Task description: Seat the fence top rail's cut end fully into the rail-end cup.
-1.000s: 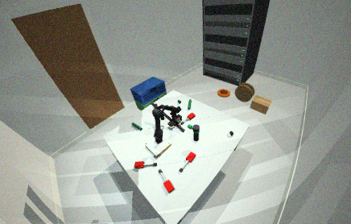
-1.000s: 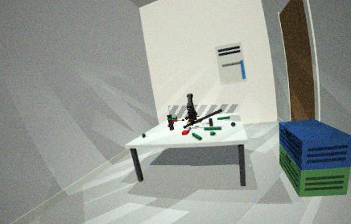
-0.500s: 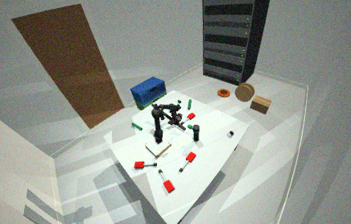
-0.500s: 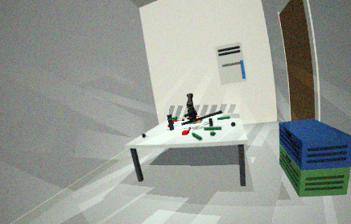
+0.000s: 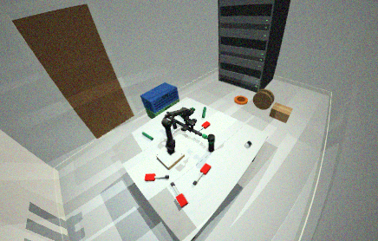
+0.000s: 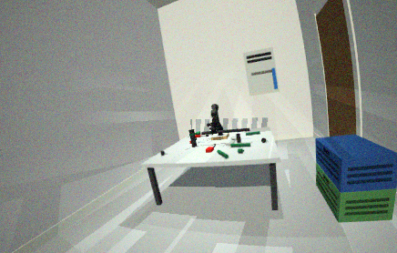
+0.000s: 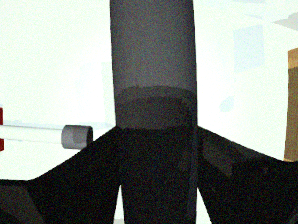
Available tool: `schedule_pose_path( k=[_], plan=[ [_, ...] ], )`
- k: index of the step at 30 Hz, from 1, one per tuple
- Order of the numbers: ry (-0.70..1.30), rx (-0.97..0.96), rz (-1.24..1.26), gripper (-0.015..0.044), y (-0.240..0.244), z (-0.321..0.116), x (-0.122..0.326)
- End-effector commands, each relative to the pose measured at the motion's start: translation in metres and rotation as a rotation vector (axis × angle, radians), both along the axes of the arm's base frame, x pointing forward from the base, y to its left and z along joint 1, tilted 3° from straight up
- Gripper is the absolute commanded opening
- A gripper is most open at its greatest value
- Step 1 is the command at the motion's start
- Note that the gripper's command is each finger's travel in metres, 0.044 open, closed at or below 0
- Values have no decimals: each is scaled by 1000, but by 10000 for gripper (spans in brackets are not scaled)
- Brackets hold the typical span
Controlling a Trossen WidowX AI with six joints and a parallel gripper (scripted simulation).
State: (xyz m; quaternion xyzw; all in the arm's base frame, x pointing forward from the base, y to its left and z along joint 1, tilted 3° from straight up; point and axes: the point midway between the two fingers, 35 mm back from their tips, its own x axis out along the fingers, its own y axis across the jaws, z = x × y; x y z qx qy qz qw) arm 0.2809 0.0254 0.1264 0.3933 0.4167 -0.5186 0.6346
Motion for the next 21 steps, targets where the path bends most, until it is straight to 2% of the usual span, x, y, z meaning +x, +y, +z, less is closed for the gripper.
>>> schedule_pose_path(
  k=[1, 21],
  plan=[
    [-4, -11, -1, 0, -2, 2, 0],
    [0, 1, 1, 0, -2, 4, 1]
  ],
)
